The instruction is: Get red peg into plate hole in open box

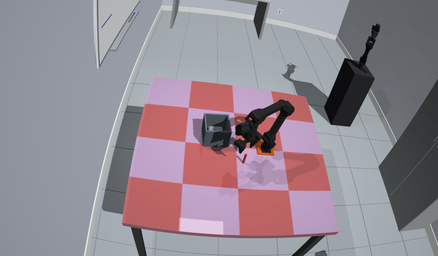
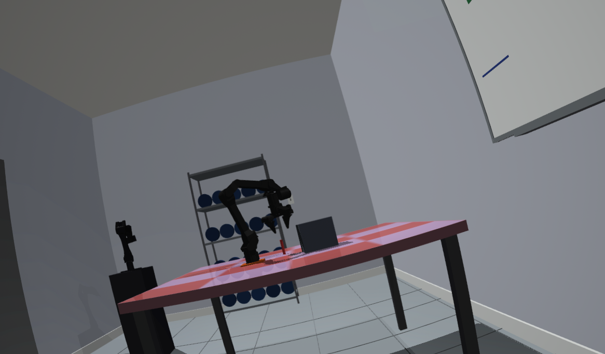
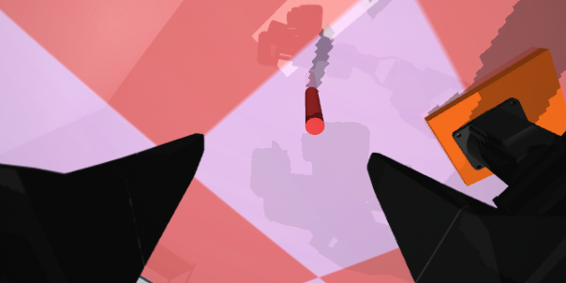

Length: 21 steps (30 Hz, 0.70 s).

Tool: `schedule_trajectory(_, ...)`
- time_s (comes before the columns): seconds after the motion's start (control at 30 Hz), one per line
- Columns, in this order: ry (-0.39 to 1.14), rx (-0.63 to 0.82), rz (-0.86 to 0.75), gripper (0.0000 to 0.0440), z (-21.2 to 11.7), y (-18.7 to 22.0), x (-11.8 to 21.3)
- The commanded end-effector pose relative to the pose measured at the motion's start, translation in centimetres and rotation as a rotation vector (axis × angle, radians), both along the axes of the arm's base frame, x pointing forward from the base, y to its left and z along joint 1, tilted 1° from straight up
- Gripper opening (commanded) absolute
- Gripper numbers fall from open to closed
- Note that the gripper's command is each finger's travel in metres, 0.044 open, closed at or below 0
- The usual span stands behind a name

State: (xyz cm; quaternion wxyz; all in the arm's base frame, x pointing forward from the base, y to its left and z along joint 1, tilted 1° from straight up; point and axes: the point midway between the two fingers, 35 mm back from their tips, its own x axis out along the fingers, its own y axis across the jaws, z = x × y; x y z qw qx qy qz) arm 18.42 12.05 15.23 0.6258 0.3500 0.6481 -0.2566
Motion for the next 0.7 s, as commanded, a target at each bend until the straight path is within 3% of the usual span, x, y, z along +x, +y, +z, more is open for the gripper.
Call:
schedule_trajectory(0.0,0.048,0.001,-0.048,0.044,-0.6,-0.2,-0.8)
schedule_trajectory(0.67,0.187,-0.014,-0.259,0.044,-6.8,-0.7,-2.3)
